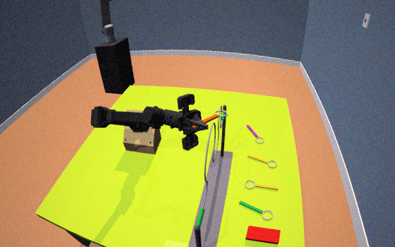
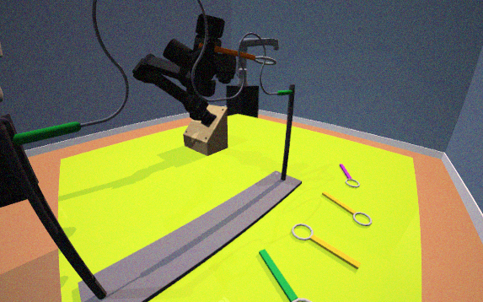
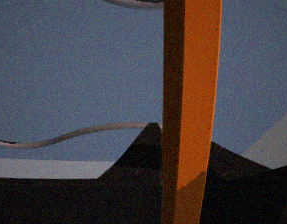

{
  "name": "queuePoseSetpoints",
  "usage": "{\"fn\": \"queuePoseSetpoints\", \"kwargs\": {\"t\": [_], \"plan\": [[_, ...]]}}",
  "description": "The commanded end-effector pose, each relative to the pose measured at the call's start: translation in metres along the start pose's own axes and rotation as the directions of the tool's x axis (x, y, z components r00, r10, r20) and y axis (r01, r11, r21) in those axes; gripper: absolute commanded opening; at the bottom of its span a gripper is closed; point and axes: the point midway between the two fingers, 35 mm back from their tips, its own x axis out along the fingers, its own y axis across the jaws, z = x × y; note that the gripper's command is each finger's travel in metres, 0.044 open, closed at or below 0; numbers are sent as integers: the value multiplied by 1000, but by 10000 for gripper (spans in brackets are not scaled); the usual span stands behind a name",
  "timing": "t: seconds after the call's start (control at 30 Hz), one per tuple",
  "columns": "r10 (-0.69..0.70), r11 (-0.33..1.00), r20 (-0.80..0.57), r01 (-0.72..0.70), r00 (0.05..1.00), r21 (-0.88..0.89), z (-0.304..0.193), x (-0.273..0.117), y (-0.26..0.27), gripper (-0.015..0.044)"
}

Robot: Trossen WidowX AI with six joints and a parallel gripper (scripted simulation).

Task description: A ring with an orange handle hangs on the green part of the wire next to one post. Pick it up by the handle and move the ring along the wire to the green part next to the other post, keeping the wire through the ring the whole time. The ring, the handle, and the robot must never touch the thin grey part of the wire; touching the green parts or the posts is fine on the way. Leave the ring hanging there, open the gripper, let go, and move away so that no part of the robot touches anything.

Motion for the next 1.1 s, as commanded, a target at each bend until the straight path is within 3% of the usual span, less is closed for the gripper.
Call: {"fn": "queuePoseSetpoints", "kwargs": {"t": [0.0,0.53,1.07], "plan": [[-36,998,7,36,999,-59,0,1,-4,-150],[-68,991,15,69,998,-117,-4,1,5,-150],[58,992,-17,-56,998,110,-5,-3,49,-150]]}}
